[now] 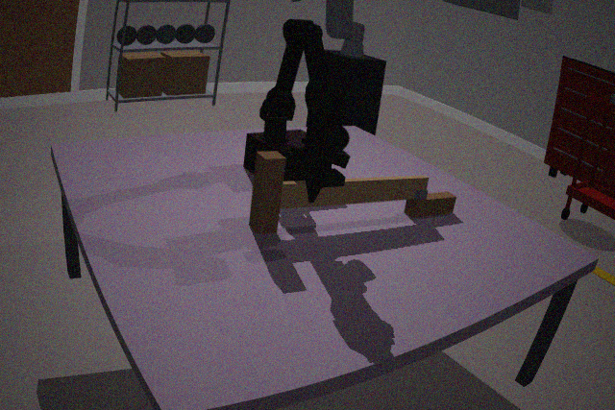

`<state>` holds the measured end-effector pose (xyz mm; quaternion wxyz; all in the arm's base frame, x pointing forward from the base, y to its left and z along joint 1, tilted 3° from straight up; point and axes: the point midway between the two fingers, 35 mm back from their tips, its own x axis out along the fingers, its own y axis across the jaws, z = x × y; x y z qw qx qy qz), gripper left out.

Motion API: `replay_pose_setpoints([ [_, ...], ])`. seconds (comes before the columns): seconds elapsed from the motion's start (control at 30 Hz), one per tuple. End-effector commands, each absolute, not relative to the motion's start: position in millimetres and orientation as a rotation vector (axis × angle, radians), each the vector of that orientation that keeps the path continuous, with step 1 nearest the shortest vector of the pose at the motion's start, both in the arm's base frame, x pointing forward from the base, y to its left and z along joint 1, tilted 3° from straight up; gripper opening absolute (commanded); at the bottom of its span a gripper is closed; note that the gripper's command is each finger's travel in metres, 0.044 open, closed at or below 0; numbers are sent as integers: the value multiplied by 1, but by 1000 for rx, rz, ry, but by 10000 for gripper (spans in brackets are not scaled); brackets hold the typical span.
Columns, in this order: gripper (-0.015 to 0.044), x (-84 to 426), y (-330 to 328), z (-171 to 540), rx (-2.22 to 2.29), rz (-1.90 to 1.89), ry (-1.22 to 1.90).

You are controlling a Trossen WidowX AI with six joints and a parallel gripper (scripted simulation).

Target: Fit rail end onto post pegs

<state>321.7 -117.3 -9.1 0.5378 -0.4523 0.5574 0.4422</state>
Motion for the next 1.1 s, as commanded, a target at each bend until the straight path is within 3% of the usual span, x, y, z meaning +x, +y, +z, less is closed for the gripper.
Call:
replay_pose_setpoints([
  [0.0,0,322,-121,-7,-1083,1046,1328],
  [0.1,0,322,-121,-7,-1083,1046,1328],
  [0.67,440,321,-118,-9,-1077,1052,1326],
  [1.07,440,328,-87,20,-1081,1047,1325],
])
